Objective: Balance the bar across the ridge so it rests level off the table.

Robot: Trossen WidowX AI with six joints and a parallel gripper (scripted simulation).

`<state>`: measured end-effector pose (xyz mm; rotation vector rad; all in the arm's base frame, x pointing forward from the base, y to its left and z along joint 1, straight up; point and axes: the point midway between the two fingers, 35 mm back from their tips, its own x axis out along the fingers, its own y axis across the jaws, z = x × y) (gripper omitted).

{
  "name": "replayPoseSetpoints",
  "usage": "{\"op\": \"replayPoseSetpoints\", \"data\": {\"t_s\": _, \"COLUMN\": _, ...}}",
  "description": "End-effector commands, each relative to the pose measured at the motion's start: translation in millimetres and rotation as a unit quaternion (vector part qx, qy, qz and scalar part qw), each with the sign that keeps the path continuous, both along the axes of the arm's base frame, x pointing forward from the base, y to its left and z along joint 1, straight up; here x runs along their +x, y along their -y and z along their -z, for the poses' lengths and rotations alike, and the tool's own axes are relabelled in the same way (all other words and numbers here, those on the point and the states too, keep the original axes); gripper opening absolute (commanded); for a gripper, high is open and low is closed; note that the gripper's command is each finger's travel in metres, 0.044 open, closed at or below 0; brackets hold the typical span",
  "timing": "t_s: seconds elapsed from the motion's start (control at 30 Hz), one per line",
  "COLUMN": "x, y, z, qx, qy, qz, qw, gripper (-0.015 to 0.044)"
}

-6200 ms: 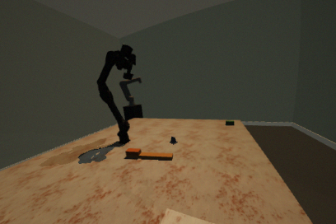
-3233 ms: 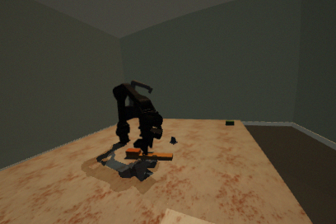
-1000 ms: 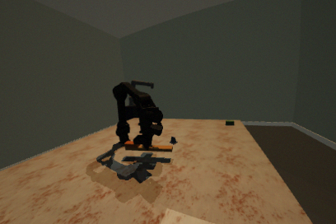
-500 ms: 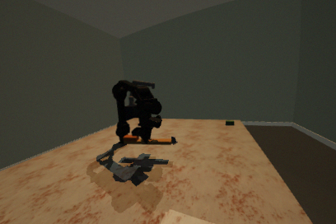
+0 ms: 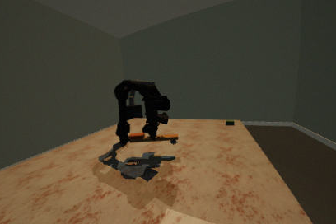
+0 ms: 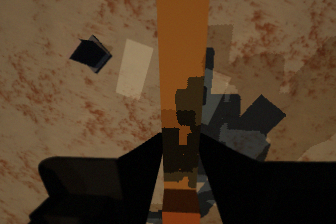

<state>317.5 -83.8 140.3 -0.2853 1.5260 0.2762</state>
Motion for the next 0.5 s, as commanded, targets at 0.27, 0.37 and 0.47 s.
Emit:
{"op": "replayPoseSetpoints", "data": {"t_s": 0.27, "x": 24.6, "y": -35.1, "z": -5.1, "qx": -0.005, "qy": 0.003, "qz": -0.086, "qw": 0.996, "gripper": 0.0}}
{"op": "replayPoseSetpoints", "data": {"t_s": 0.37, "x": 29.7, "y": -44.7, "z": -5.5, "qx": -0.005, "qy": 0.004, "qz": -0.106, "qw": 0.994, "gripper": 0.0}}
{"op": "replayPoseSetpoints", "data": {"t_s": 0.47, "x": 34.5, "y": -54.6, "z": -5.8, "qx": -0.005, "qy": 0.004, "qz": -0.126, "qw": 0.992, "gripper": 0.0}}
